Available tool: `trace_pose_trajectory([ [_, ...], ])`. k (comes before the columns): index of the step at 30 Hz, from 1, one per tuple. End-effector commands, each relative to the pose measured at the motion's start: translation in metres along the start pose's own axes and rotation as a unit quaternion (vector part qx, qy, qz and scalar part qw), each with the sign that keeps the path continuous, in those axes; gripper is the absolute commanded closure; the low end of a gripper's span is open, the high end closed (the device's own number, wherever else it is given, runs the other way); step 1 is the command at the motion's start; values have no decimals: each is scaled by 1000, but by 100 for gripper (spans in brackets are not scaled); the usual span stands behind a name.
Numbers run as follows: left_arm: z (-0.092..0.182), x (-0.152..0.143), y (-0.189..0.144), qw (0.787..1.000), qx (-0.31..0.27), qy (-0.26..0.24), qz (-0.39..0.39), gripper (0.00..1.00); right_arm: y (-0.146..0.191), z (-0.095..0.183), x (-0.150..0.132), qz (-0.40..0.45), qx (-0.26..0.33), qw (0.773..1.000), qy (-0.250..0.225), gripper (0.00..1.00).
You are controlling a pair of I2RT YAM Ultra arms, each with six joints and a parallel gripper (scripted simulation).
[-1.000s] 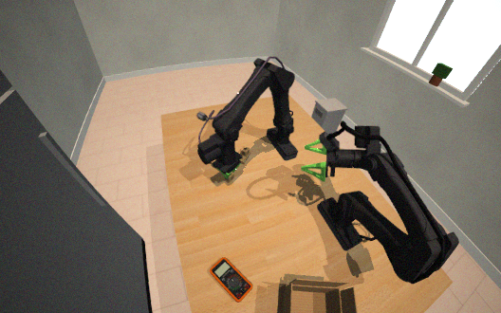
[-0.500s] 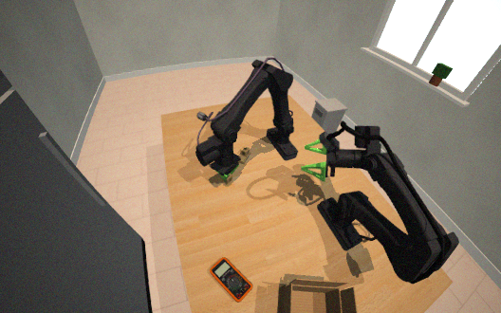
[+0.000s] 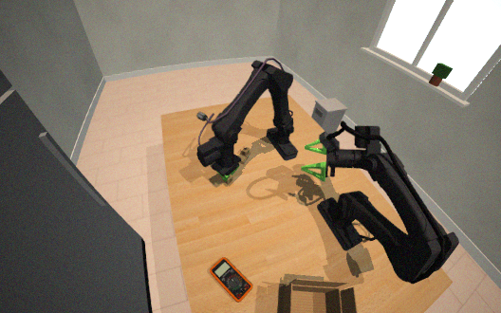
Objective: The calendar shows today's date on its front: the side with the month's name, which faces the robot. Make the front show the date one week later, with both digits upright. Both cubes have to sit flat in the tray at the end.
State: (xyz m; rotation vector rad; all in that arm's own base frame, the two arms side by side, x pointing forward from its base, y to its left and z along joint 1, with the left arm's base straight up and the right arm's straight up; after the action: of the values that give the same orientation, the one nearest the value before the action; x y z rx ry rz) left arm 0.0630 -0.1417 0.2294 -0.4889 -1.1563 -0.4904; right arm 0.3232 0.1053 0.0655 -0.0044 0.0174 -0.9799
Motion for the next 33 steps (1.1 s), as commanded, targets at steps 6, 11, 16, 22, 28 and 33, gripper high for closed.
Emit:
trace_pose_trajectory([
  [6,2,7,-1,1000,2,-8,6,0,-1,3,1,-5,12,1000,-5,74],
  [11,2,7,-1,1000,2,-8,6,0,-1,3,1,-5,12,1000,-5,74],
  [16,2,7,-1,1000,2,-8,6,0,-5,7,3,-6,12,1000,-5,44],
  [22,2,7,-1,1000,2,-8,6,0,-5,24,6,-4,31,999,-11,44],
  [28,2,7,-1,1000,2,-8,6,0,-4,36,4,-3,32,999,-11,44],
  [33,2,7,-1,1000,2,-8,6,0,-5,46,7,-6,32,999,-11,10],
])
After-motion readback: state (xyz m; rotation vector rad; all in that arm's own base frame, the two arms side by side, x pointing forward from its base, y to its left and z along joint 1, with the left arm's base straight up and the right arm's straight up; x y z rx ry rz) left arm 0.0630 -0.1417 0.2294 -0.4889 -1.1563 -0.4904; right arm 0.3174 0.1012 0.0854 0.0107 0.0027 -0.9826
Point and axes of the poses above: on each arm, the point where the finger pads meet when closed, its own z axis back along the fingers, its own y axis across the jaws, x = y × z, the point moved 7 cm from there along z, back along the fingers, and after that the axes turned 6 degrees about z, right-handed, at the moved point
